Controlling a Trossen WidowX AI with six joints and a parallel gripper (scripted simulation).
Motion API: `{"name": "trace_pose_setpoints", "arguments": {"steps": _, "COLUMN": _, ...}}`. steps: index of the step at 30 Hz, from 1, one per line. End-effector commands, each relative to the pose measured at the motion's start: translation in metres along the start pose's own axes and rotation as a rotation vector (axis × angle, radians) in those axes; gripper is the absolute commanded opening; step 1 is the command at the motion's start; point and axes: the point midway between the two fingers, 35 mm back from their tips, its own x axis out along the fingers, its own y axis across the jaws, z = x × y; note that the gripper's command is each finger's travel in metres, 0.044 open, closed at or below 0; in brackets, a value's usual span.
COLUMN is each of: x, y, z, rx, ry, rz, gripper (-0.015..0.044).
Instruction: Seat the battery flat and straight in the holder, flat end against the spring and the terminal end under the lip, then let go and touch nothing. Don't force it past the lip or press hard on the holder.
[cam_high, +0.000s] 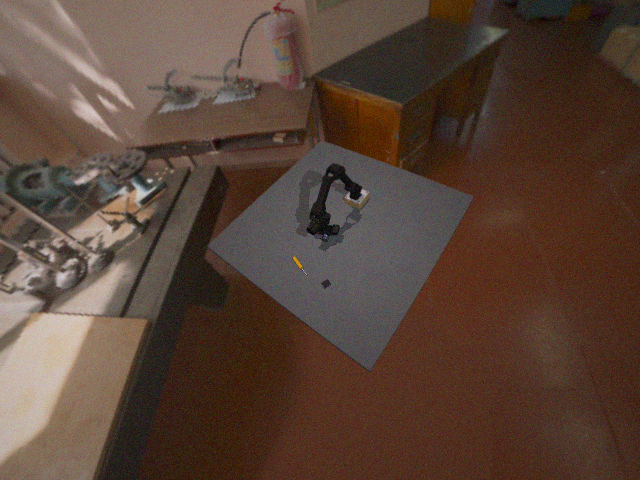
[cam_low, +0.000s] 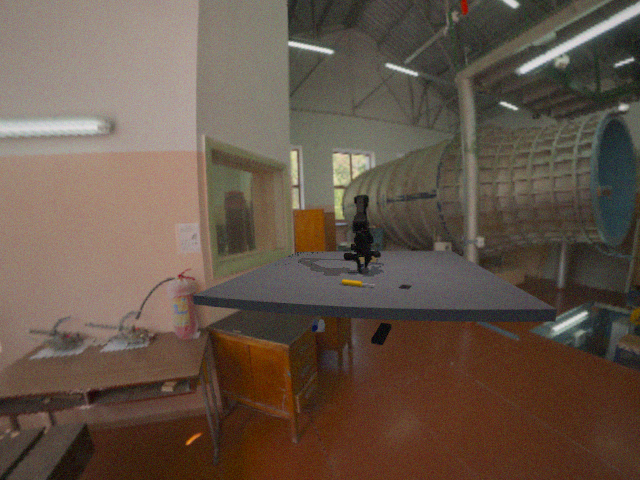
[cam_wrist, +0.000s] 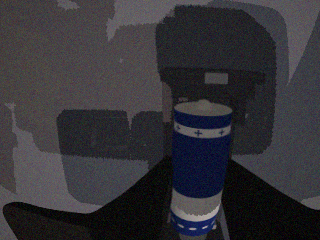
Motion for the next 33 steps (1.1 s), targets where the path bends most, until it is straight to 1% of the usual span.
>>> {"name": "trace_pose_setpoints", "arguments": {"steps": 1, "x": -0.001, "y": -0.001, "z": -0.004, "rx": -0.006, "ry": 0.026, "rz": -0.004, "gripper": 0.0083}}
{"name": "trace_pose_setpoints", "arguments": {"steps": 33, "x": 0.002, "y": -0.001, "z": 0.011, "rx": -0.007, "ry": 0.029, "rz": 0.005, "gripper": 0.0083}}
